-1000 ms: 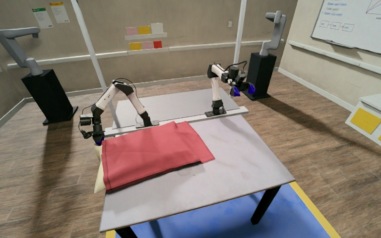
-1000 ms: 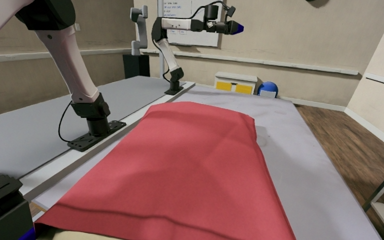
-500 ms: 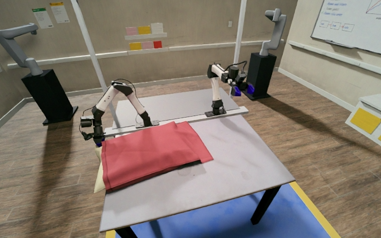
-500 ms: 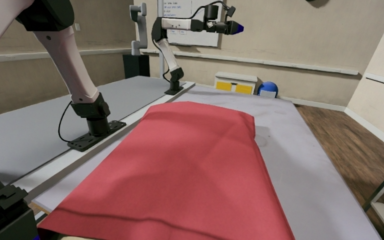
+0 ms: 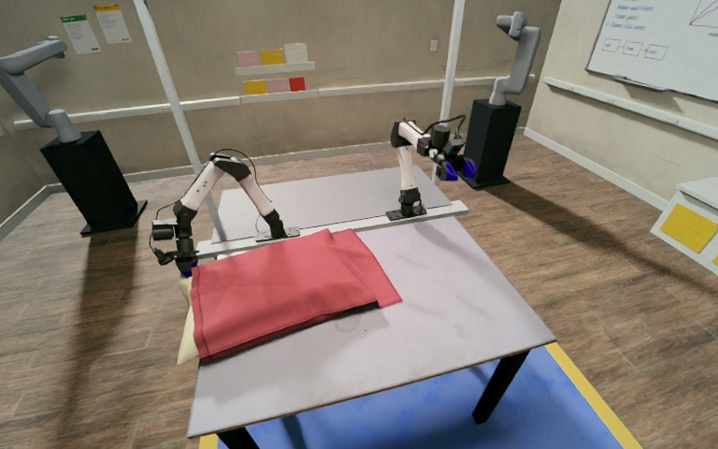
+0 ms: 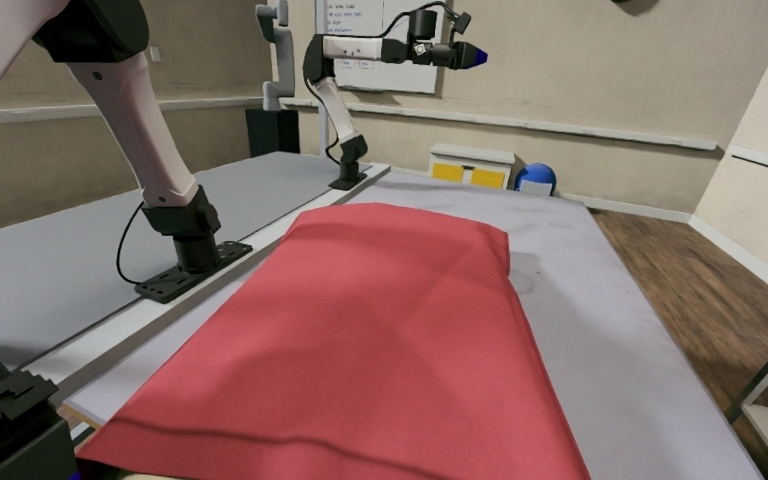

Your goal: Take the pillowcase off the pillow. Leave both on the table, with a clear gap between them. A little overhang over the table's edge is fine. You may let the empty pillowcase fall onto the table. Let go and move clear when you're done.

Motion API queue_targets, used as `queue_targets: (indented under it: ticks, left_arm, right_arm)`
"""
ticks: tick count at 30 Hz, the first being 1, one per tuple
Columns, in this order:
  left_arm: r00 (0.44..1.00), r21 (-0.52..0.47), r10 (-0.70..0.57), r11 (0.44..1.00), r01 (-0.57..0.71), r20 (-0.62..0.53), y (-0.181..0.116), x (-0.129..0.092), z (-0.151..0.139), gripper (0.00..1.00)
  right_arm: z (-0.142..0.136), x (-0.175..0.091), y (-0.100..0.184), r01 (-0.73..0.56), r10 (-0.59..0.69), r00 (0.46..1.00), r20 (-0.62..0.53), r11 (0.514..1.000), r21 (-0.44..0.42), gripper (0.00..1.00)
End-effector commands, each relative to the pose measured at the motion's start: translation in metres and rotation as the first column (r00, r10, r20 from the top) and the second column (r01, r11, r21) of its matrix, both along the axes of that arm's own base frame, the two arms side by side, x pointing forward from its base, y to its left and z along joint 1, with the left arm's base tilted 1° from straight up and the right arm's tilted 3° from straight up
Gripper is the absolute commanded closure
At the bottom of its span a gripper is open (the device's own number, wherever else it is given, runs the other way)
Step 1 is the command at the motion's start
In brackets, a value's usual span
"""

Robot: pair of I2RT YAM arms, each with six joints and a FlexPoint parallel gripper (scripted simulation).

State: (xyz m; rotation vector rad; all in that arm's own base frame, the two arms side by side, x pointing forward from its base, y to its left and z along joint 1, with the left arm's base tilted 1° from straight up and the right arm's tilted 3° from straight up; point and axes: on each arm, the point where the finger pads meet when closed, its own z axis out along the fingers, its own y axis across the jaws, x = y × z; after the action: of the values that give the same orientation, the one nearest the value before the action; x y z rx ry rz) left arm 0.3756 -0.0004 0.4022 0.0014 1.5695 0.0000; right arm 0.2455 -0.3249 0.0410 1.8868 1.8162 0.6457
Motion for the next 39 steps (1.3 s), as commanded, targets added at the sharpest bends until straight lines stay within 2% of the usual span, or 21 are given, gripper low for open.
queue_targets:
  ticks: [1, 17, 18, 22, 24, 25, 31, 39]
  left_arm:
    - [0.998, -0.006, 0.001, 1.0, -0.001, 0.067, 0.002, -0.006, 0.026, 0.4]
    - [0.998, -0.005, 0.001, 1.0, -0.001, 0.067, 0.002, -0.006, 0.026, 0.4]
    - [0.999, -0.022, -0.022, 1.0, 0.022, -0.027, -0.007, 0.003, -0.007, 0.4]
    - [0.997, -0.084, -0.035, 0.996, 0.029, -0.074, -0.018, 0.001, -0.011, 0.4]
    - [0.997, -0.084, -0.035, 0.996, 0.029, -0.074, -0.018, 0.001, -0.011, 0.4]
    - [0.993, -0.104, -0.045, 0.994, 0.033, -0.112, -0.023, 0.002, -0.023, 0.4]
    - [0.97, -0.192, -0.106, 0.979, 0.064, -0.219, -0.054, -0.002, -0.047, 0.4]
    - [0.908, -0.273, -0.181, 0.959, 0.077, -0.377, -0.094, -0.014, -0.087, 0.4]
  right_arm:
    - [-0.002, 0.01, -0.004, -0.027, 0.028, 0.999, 0.019, 0.999, -0.035, 1.0]
    - [0.007, 0.01, -0.005, -0.024, 0.025, 0.999, 0.029, 0.998, -0.053, 1.0]
    - [0.007, 0.01, -0.005, -0.024, 0.025, 0.999, 0.029, 0.998, -0.053, 1.0]
    - [0.007, 0.01, -0.005, -0.024, 0.025, 0.999, 0.029, 0.998, -0.053, 1.0]
    - [0.007, 0.01, -0.005, -0.024, 0.025, 0.999, 0.029, 0.998, -0.053, 1.0]
    - [0.007, 0.01, -0.005, -0.024, 0.025, 0.999, 0.029, 0.998, -0.053, 1.0]
    - [0.007, 0.01, -0.005, -0.024, 0.025, 0.999, 0.029, 0.998, -0.053, 1.0]
    - [0.007, 0.01, -0.005, -0.024, 0.025, 0.999, 0.029, 0.998, -0.053, 1.0]
